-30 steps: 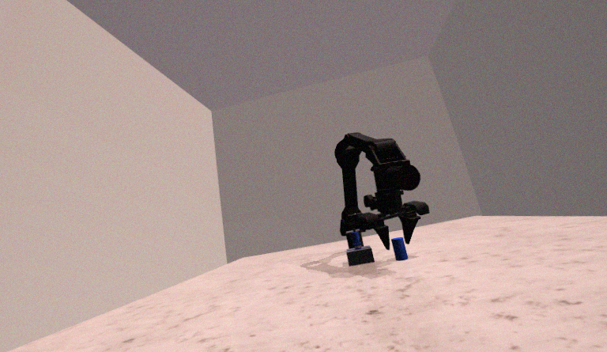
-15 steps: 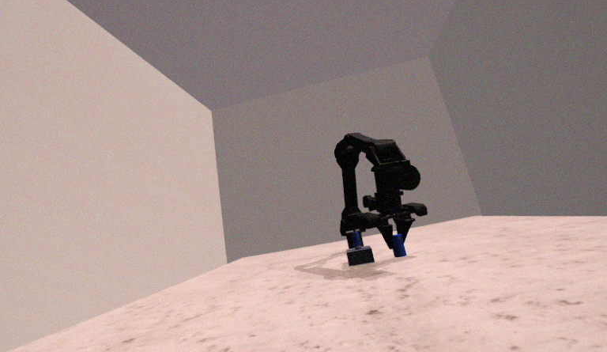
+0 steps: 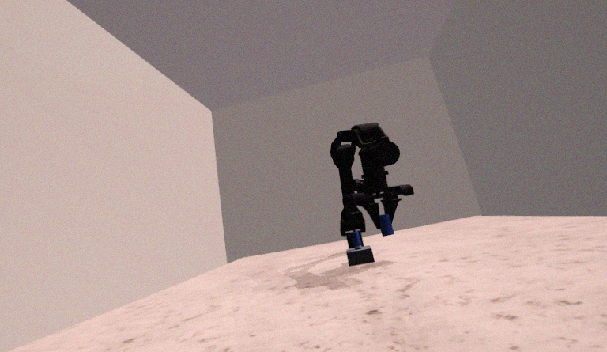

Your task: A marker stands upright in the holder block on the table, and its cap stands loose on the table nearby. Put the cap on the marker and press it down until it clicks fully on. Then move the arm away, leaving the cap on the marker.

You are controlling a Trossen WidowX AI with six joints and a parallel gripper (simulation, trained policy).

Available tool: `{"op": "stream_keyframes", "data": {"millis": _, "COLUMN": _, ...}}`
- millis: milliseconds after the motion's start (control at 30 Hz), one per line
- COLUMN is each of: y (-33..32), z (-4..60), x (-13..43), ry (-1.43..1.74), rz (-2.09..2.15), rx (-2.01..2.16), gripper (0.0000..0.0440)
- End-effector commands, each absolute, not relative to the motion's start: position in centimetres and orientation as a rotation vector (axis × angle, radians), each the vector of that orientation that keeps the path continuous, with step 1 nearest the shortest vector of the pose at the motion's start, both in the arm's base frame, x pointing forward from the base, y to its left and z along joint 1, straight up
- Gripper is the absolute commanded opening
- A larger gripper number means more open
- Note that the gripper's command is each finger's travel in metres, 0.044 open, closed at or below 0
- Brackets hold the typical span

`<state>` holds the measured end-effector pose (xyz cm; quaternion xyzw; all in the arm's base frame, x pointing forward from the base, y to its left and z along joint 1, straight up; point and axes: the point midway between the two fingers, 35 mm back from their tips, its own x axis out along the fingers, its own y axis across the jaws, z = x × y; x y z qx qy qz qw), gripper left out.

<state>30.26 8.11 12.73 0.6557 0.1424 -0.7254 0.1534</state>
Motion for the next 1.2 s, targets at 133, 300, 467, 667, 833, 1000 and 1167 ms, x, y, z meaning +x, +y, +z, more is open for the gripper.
{"op": "stream_keyframes", "data": {"millis": 133, "y": 5.7, "z": 15.2, "x": 29.3, "ry": 0.407, "rz": -2.094, "rx": 1.910, "gripper": 0.0058}}
{"op": "stream_keyframes", "data": {"millis": 300, "y": 3.8, "z": 16.2, "x": 28.3, "ry": 0.390, "rz": -2.124, "rx": 1.917, "gripper": 0.0049}}
{"op": "stream_keyframes", "data": {"millis": 467, "y": 2.0, "z": 16.9, "x": 27.2, "ry": 0.365, "rz": -2.160, "rx": 1.924, "gripper": 0.0039}}
{"op": "stream_keyframes", "data": {"millis": 667, "y": 0.5, "z": 17.2, "x": 26.0, "ry": 0.339, "rz": -2.199, "rx": 1.933, "gripper": 0.0026}}
{"op": "stream_keyframes", "data": {"millis": 833, "y": 0.1, "z": 17.1, "x": 25.3, "ry": 0.332, "rz": -2.218, "rx": 1.935, "gripper": 0.0014}}
{"op": "stream_keyframes", "data": {"millis": 1000, "y": 0.1, "z": 16.8, "x": 24.8, "ry": 0.330, "rz": -2.225, "rx": 1.939, "gripper": 0.0002}}
{"op": "stream_keyframes", "data": {"millis": 1167, "y": 0.0, "z": 16.5, "x": 24.4, "ry": 0.326, "rz": -2.229, "rx": 1.945, "gripper": 0.0000}}
